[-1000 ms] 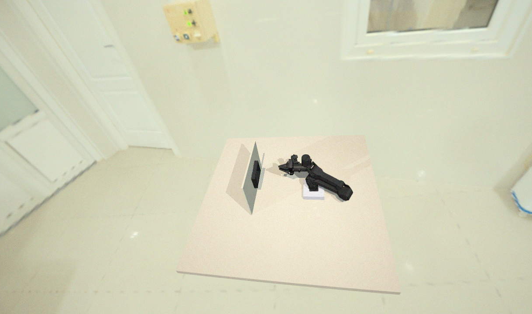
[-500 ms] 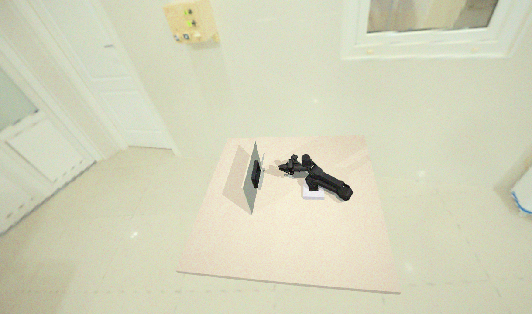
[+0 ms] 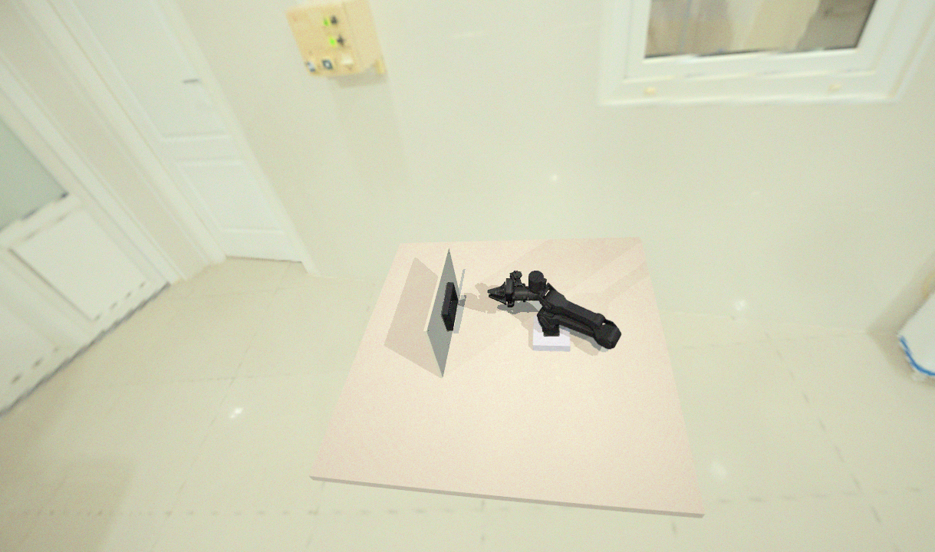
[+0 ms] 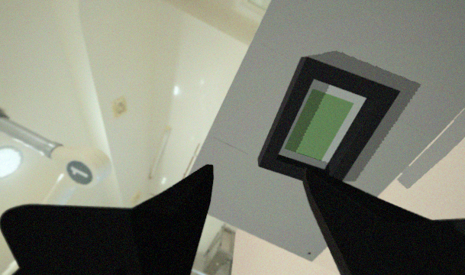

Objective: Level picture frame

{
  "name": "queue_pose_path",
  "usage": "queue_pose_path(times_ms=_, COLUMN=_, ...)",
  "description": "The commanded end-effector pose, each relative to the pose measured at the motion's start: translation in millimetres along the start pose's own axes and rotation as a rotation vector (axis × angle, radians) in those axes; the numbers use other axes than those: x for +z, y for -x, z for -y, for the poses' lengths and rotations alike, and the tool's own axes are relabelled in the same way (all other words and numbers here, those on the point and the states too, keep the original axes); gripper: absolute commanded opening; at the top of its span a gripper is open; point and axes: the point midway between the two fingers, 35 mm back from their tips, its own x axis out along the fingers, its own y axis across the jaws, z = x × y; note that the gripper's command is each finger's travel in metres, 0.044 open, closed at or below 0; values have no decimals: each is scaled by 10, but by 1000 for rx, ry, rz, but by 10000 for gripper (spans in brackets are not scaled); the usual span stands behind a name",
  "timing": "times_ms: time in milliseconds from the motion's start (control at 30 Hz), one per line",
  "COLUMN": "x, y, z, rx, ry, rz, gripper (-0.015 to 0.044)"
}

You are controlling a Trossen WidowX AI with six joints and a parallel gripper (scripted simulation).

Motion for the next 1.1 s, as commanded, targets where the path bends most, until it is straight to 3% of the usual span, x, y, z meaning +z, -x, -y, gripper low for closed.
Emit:
queue_pose_path(times_ms=0, x=20, y=-142, z=131, rx=-26, ry=-81, rz=7, gripper=260)
queue_pose_path(times_ms=333, x=-39, y=-483, z=439, rx=-59, ry=-296, rz=41, gripper=260)
queue_pose_path(times_ms=833, x=-54, y=-560, z=440, rx=-59, ry=-300, rz=42, gripper=260)
queue_pose_path(times_ms=1067, x=-6, y=-837, z=396, rx=-57, ry=-300, rz=43, gripper=260)
